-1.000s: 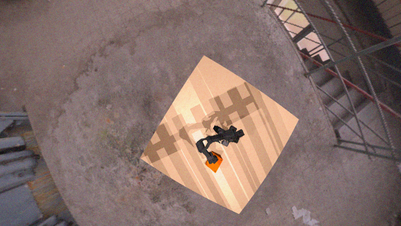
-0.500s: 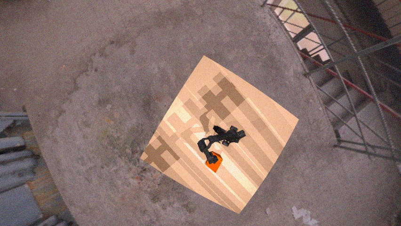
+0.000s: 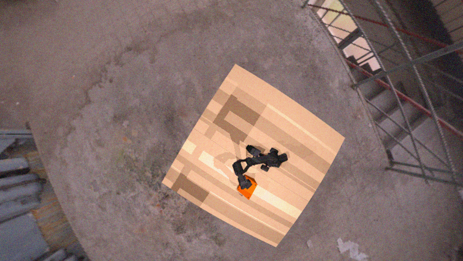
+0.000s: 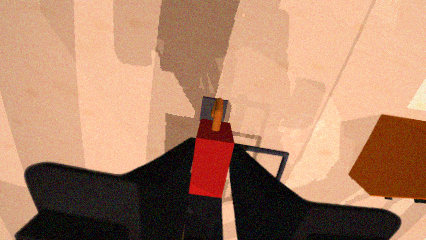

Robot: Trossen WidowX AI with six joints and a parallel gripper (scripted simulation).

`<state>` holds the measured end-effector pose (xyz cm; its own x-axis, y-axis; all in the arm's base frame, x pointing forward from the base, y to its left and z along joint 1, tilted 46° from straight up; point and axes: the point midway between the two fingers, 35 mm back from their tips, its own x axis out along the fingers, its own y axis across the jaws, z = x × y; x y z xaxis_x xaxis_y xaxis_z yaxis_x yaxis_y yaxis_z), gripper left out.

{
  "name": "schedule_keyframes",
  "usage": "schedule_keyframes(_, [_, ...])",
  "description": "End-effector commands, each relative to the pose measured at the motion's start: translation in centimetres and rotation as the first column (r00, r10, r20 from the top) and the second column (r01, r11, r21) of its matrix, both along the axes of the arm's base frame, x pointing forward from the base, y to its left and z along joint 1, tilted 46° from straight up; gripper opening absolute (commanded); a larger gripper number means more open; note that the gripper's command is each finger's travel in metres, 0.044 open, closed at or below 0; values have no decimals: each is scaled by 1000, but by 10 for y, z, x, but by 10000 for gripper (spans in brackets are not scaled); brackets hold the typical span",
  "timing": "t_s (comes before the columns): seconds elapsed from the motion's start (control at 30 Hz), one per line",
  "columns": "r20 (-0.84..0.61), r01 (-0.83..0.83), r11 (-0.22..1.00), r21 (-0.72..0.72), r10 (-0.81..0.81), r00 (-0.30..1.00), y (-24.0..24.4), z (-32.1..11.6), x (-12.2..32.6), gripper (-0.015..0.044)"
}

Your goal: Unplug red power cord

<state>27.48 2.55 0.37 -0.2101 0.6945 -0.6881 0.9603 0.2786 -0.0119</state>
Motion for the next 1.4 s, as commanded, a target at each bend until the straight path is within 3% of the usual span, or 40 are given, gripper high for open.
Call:
schedule_keyframes(0.0, [8, 14, 1000, -12, -14, 1000, -10, -4, 3, 26])
schedule_keyframes(0.4, [7, 14, 1000, -9, -14, 1000, 0, 0, 0, 341])
schedule_keyframes(0.53, [8, 15, 1000, -12, -15, 1000, -18, -12, 6, 440])
schedule_keyframes(0.7, [9, 14, 1000, -12, -14, 1000, -49, -34, 13, 440])
schedule_keyframes(1.37, [9, 14, 1000, -12, -14, 1000, -49, -34, 13, 440])
